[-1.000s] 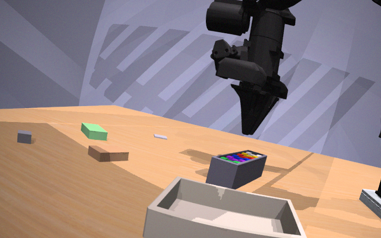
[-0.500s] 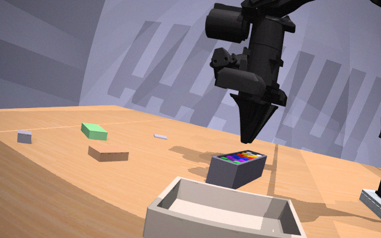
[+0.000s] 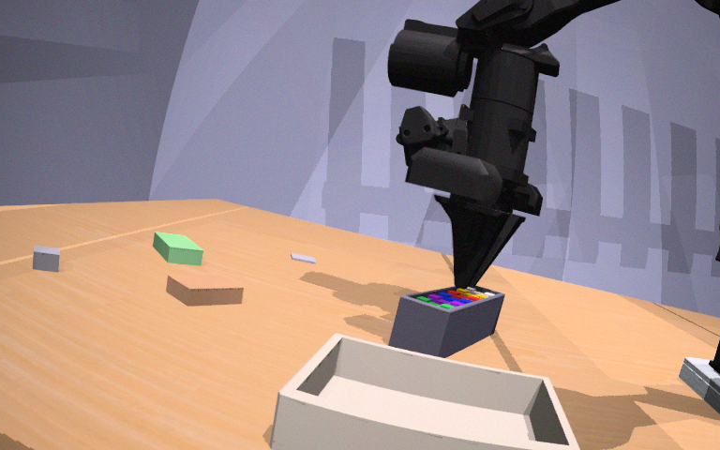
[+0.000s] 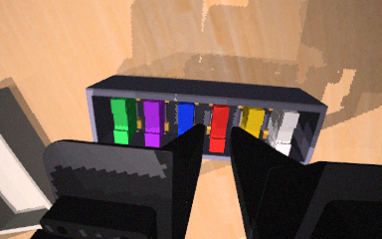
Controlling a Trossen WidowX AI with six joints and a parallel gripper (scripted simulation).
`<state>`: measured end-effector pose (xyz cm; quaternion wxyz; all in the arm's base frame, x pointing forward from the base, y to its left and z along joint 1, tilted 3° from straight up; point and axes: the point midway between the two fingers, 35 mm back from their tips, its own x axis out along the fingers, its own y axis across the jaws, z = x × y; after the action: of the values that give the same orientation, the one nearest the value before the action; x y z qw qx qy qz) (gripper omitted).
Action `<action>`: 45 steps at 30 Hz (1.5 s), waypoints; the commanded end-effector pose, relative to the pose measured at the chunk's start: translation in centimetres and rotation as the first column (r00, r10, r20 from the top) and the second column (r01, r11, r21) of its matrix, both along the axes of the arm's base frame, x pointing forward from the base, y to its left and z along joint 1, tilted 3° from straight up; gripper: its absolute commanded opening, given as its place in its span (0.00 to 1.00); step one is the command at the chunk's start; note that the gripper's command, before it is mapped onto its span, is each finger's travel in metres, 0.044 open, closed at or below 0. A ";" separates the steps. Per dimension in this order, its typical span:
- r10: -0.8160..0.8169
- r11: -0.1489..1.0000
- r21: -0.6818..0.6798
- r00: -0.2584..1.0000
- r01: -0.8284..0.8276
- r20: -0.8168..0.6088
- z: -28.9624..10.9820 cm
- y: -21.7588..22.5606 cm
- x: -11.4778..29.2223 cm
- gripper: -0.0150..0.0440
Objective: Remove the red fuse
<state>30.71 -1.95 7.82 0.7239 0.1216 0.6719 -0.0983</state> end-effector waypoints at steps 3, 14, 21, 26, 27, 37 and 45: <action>0.004 1.000 -0.005 1.000 -0.004 -0.006 -0.3 -0.1 -0.2 0.38; 0.004 1.000 -0.005 1.000 -0.004 -0.006 -0.5 -0.1 -0.2 0.38; 0.004 1.000 -0.005 1.000 -0.004 -0.006 -1.2 -0.1 -0.1 0.38; 0.004 1.000 -0.005 1.000 -0.004 -0.006 -1.3 -0.1 -0.1 0.38; 0.004 1.000 -0.005 1.000 -0.004 -0.006 -1.3 -0.1 -0.1 0.38; 0.001 1.000 0.000 1.000 -0.001 -0.004 -1.2 0.0 -0.1 0.36; 0.001 1.000 0.000 1.000 -0.001 -0.004 -1.2 0.0 -0.1 0.27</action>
<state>30.65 -1.93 6.62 0.7225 0.1213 0.6735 -0.0983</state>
